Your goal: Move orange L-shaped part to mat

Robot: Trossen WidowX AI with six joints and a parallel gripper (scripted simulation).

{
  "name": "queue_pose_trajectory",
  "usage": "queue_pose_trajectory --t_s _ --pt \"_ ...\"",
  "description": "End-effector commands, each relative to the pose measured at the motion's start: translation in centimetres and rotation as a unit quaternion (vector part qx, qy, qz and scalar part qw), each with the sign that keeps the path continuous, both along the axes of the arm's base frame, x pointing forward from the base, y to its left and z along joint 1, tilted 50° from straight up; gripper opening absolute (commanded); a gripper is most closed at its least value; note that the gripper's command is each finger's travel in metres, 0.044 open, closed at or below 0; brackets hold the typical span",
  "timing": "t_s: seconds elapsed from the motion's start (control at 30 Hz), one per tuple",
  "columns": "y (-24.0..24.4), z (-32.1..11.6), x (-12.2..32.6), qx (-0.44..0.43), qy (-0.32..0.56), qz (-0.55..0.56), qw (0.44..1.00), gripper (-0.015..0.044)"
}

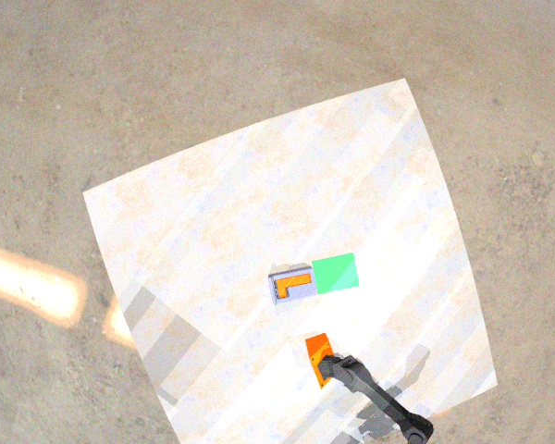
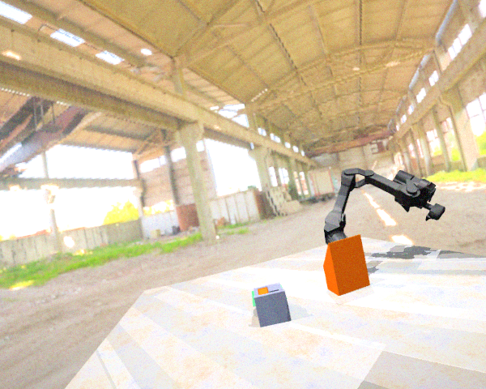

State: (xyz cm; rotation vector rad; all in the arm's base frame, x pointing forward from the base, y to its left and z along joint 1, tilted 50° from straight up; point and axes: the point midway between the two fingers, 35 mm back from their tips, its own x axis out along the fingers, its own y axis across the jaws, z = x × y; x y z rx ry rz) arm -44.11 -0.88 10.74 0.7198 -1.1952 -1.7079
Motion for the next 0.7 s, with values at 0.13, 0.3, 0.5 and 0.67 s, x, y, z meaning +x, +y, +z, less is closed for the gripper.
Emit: queue_pose_trajectory --t_s 0.13,0.3,0.5,0.67 --pt "4.8 -0.4 -1.4 -0.019 -0.026 -0.093 0.995 0.0269" --pt "14.6 -1.6 -2.0 -0.048 -0.078 -0.255 0.963 0.0180" --pt "23.3 -3.1 0.3 -0.080 -0.136 -0.376 0.913 0.0180" --pt "29.8 -5.0 3.2 -0.088 -0.166 -0.472 0.861 0.0180"
